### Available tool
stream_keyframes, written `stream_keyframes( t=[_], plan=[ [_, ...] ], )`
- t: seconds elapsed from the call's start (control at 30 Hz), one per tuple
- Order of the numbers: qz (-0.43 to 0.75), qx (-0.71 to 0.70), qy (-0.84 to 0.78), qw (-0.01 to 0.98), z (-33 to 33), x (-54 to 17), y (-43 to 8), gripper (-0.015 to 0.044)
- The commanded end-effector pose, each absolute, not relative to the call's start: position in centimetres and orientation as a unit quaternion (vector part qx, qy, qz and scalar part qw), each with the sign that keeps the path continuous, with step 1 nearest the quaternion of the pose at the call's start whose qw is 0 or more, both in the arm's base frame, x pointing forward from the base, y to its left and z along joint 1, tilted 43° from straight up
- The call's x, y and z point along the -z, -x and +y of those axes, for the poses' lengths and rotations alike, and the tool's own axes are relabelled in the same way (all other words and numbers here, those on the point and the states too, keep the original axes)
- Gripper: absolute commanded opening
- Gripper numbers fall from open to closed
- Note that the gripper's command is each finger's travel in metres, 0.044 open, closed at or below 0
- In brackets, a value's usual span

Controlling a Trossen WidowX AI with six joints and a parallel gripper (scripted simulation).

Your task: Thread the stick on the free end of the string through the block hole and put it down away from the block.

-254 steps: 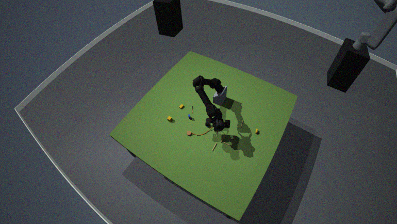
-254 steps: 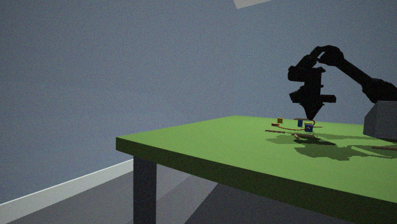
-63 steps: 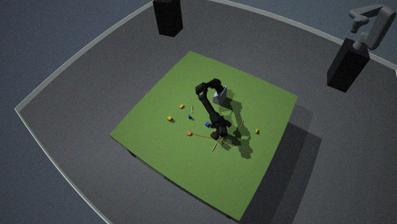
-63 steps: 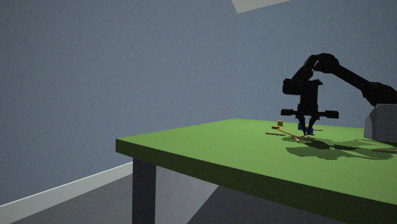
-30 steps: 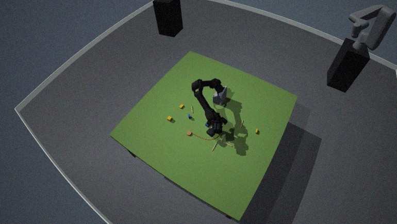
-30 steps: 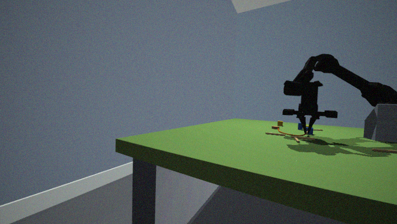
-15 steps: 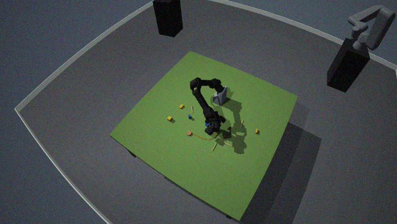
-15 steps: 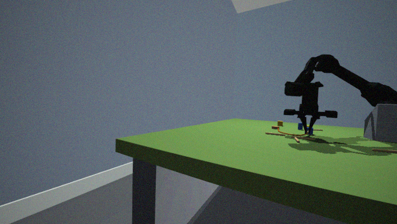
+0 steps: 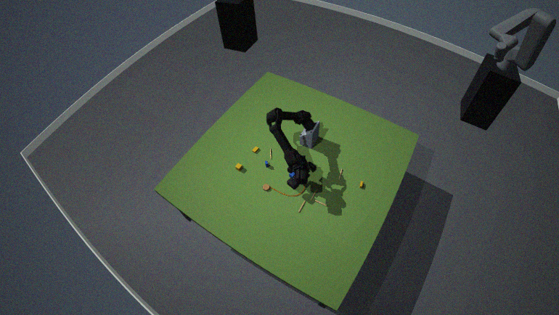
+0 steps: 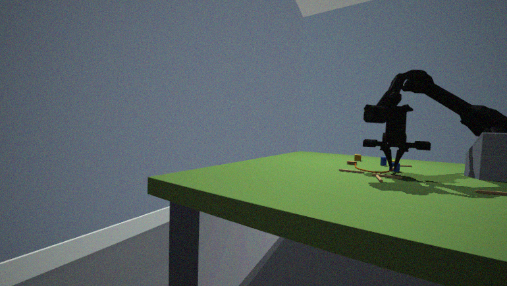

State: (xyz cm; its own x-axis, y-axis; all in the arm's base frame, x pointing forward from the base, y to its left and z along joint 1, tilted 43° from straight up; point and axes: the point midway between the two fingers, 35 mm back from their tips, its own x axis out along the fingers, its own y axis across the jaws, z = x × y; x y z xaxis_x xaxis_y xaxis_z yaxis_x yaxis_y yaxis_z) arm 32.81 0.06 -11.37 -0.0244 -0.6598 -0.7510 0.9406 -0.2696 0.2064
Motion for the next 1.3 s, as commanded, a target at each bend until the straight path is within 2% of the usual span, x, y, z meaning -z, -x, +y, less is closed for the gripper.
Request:
stream_keyframes(
  t=[0.0, 1.17, 1.27],
  plan=[
    [0.178, 0.692, -0.393, 0.579, -0.4, 10.8, -32.7, 0.0],
    [0.178, 0.692, -0.392, 0.579, -3.4, 8.1, -31.2, 0.0],
    [0.178, 0.693, -0.394, 0.577, -3.3, 8.3, -31.2, 0.0079]
  ],
)
